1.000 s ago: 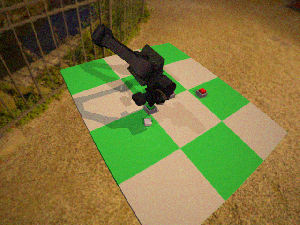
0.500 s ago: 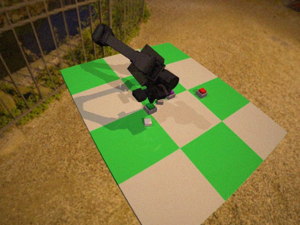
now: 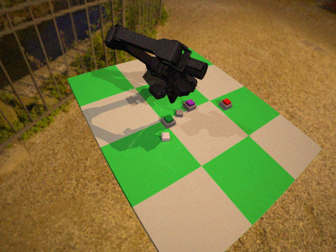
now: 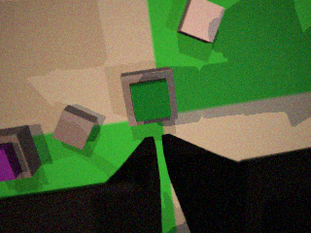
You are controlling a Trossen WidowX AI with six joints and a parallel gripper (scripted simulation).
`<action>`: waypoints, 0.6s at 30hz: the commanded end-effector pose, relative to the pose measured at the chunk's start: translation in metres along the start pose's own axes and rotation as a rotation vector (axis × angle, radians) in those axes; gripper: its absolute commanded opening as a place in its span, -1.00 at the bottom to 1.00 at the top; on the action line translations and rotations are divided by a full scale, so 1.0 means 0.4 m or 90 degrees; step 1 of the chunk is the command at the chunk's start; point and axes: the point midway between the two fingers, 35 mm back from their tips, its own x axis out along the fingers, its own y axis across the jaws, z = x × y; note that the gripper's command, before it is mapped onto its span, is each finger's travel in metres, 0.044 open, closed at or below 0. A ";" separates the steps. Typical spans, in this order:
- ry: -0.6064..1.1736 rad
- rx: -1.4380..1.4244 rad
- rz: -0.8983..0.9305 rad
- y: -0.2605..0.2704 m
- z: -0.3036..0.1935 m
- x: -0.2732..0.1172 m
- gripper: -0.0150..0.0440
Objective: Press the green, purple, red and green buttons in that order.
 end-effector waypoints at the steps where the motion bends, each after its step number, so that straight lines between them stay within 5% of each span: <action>1: 0.006 -0.015 0.010 0.110 -0.004 -0.011 -0.42; 8: 0.010 -0.008 0.003 0.371 -0.097 -0.006 -0.42; 15: 0.010 -0.008 0.002 0.377 -0.101 0.002 -0.42; 18: 0.009 -0.008 0.003 0.379 -0.098 0.094 -0.42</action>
